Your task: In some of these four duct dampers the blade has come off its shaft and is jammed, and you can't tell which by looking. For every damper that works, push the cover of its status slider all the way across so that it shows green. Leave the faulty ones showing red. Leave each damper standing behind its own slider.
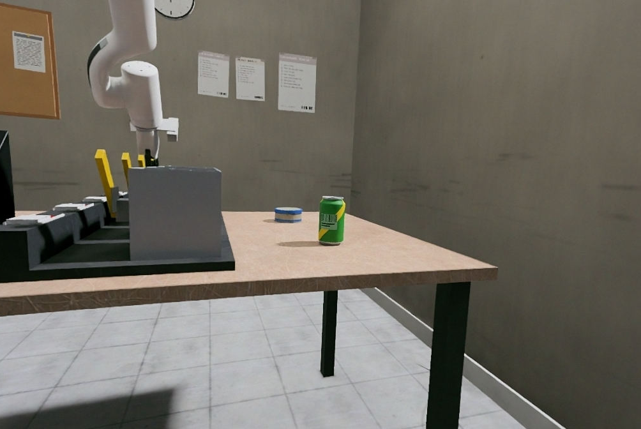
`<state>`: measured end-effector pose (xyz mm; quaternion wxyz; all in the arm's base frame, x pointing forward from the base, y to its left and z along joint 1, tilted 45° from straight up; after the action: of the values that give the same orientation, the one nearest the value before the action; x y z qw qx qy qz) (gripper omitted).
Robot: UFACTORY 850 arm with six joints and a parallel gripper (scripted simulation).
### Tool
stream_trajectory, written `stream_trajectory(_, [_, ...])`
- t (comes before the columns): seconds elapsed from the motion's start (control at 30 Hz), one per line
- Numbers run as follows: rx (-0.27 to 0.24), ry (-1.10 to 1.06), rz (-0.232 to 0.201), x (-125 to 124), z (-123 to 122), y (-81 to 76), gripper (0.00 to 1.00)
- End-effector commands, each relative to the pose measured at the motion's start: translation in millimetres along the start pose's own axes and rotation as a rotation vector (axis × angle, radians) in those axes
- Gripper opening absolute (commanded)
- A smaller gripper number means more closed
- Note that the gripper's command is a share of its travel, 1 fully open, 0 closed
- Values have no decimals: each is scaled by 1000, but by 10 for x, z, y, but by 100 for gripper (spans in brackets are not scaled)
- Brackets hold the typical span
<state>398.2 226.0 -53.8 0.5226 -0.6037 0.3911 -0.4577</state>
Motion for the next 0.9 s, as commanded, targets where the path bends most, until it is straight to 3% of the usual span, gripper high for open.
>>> stream_trajectory(0.0, [9, 0, 8, 8, 2, -5, 19])
stream_trajectory(0.87, [11, 0, 23, 34, -4, -5, 19])
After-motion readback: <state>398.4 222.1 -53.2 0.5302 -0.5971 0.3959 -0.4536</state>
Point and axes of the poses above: the point where the finger pads meet when closed, its own y axis out along the fingers, its own x axis across the jaws, z = x × y, the point moved 7 cm from there along -y, back along the fingers, and after that the axes turned 10 degrees about -y, right-handed, at the moved point
